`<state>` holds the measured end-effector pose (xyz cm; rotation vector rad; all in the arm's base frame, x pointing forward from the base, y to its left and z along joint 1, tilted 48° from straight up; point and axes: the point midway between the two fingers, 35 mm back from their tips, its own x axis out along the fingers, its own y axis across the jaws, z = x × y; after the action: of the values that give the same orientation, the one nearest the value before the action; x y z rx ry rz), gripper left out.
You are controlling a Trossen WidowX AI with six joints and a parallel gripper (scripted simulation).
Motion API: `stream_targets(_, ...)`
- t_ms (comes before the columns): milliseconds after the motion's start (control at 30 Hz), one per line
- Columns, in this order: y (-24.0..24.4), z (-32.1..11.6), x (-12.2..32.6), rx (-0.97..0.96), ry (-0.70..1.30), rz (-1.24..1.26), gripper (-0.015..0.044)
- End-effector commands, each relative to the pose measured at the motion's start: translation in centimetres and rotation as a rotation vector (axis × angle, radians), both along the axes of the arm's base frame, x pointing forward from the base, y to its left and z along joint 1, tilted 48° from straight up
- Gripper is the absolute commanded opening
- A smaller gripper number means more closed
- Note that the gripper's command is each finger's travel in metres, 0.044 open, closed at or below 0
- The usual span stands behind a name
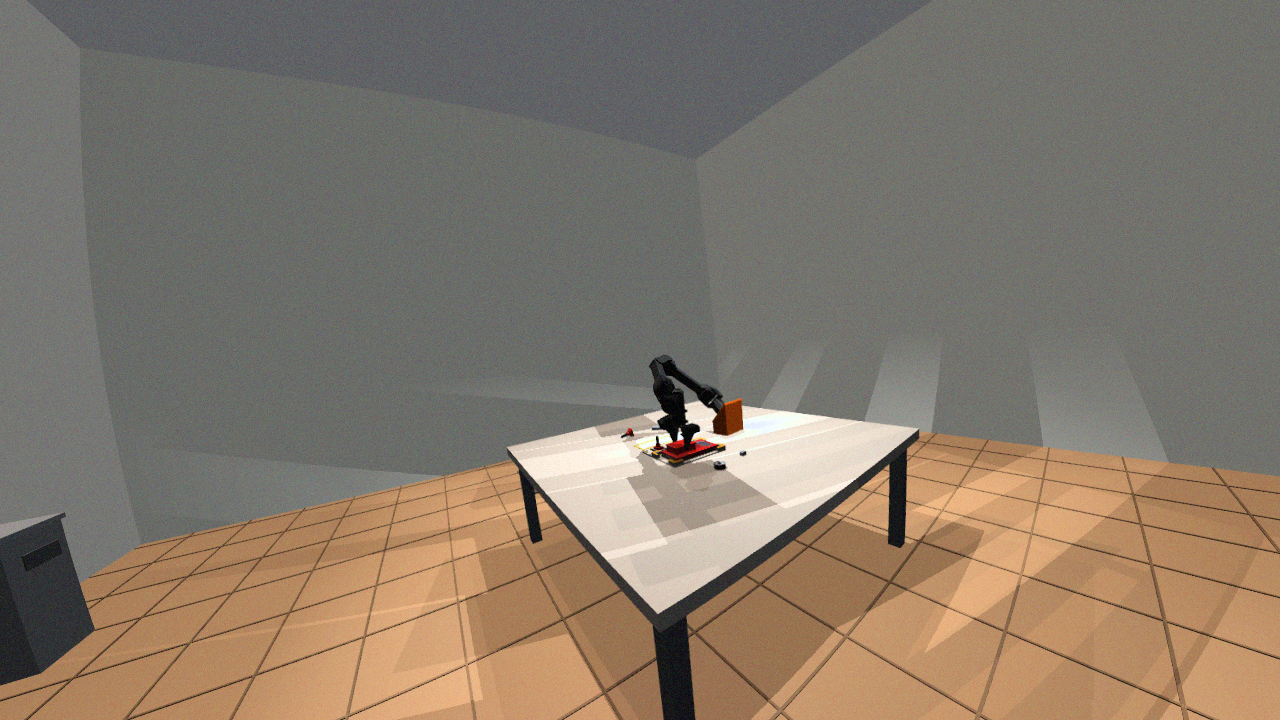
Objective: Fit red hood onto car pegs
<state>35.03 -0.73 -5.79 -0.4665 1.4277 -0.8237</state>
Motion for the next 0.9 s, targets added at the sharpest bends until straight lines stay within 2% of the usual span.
stream_targets(0, 0.0, 0.0, 0.0, 0.0, 0.0, 0.0, 0.0289)
stream_targets(200, 0.0, 0.0, 0.0, 0.0, 0.0, 0.0, 0.044)
stream_targets(367, 1.1, 0.9, 0.2, 0.002, 0.0, 0.0, 0.044)
stream_targets(567, 5.2, 4.7, 0.5, 0.002, 0.002, -0.002, 0.044)
stream_targets(867, 5.4, 4.8, 0.5, 0.002, 0.002, -0.002, 0.044)
